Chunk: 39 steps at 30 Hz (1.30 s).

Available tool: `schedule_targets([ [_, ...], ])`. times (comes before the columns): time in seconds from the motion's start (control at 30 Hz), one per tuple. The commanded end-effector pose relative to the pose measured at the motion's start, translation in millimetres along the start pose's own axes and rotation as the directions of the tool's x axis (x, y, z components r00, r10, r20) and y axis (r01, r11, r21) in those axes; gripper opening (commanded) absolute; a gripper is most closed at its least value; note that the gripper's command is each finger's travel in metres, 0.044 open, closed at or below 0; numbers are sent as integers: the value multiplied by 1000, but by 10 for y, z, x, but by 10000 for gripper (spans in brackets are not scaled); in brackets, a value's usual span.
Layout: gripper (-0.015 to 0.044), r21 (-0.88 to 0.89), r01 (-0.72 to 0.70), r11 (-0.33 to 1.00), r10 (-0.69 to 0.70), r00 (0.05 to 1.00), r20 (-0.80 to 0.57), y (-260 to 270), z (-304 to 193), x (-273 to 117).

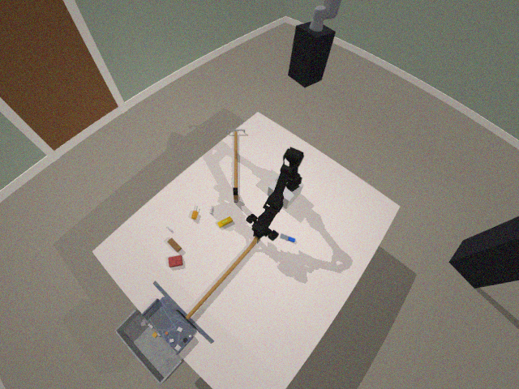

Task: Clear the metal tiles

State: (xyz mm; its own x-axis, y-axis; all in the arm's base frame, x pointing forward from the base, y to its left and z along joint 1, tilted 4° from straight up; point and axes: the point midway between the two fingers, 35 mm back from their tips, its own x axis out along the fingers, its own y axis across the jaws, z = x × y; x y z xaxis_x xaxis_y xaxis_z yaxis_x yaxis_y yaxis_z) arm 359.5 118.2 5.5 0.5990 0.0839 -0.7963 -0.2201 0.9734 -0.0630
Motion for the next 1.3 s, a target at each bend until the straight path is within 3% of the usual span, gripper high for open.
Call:
schedule_targets([
  [0.0, 0, 1, -3, 1000, 3, 1000, 16, 3, 126, 44],
  [1.27, 0, 1, -3, 1000, 3, 1000, 21, 58, 613, 372],
])
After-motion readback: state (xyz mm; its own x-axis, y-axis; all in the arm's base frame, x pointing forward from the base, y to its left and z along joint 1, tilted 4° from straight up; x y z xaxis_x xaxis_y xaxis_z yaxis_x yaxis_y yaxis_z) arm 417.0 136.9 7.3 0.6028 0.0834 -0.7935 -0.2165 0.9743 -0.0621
